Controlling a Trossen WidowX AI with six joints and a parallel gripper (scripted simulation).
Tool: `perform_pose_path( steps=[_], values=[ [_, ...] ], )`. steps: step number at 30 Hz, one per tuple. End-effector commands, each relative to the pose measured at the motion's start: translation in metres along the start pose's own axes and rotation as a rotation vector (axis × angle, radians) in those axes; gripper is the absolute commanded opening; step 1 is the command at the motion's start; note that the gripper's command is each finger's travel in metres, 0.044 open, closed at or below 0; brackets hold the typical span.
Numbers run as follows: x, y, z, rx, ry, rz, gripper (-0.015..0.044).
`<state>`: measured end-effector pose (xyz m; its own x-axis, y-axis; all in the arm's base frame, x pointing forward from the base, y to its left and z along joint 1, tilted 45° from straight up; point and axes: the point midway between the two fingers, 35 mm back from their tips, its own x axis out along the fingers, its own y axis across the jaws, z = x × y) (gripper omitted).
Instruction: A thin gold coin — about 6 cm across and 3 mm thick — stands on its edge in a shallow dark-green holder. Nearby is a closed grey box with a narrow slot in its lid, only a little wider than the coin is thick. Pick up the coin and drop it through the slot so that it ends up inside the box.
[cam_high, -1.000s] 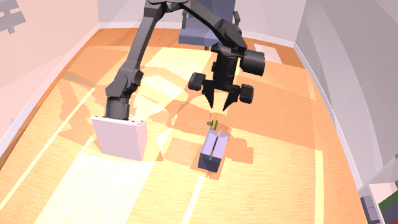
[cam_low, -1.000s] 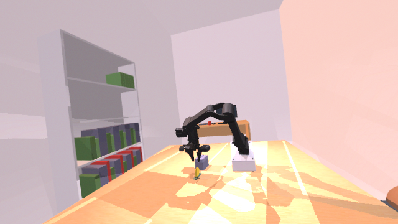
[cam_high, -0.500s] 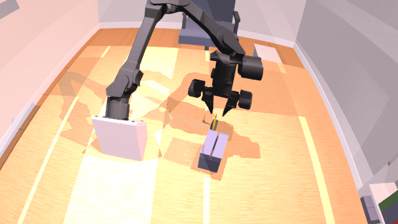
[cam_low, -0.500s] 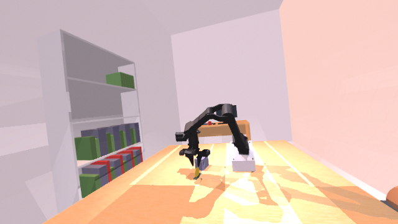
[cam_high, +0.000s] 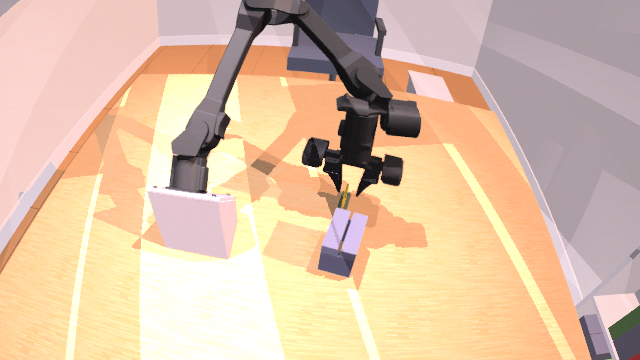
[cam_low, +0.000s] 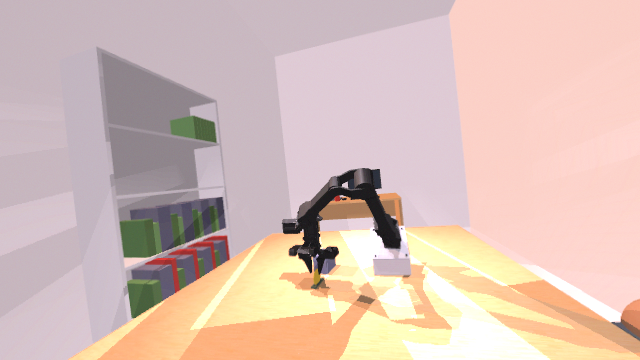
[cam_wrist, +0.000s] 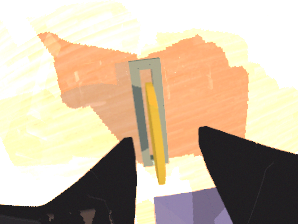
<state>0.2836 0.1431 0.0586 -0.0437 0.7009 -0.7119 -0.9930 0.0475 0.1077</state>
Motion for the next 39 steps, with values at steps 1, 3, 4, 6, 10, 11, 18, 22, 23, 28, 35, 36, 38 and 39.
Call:
perform_pose_path(
  steps=[1,3,4,6,10,11,18,22,23,28,35,36,38,39],
  values=[
    [0.007,0.003,-0.002,0.012,-0.002,0.008,0.0161],
    [0.01,0.003,-0.002,0.012,-0.002,0.008,0.0161],
    [0.012,0.003,-0.002,0.012,-0.002,0.008,0.0161],
    [0.015,0.003,-0.002,0.012,-0.003,0.008,0.0161],
    [0.021,0.004,-0.002,0.012,-0.004,0.008,0.0161],
    [0.023,0.004,-0.002,0.012,-0.004,0.009,0.0161],
    [0.03,0.005,-0.001,0.012,-0.005,0.009,0.0134],
    [0.03,0.005,-0.001,0.012,-0.005,0.009,0.0029],
    [0.03,0.005,-0.001,0.012,-0.005,0.009,0.0023],
    [0.03,0.005,-0.001,0.012,-0.005,0.009,0.0],
    [0.026,0.004,-0.002,0.012,-0.004,0.009,0.0],
    [0.024,0.004,-0.002,0.012,-0.004,0.008,0.0],
    [0.019,0.003,-0.002,0.012,-0.002,0.008,0.0],
    [0.017,0.002,-0.002,0.012,-0.002,0.008,0.0]
  ],
)
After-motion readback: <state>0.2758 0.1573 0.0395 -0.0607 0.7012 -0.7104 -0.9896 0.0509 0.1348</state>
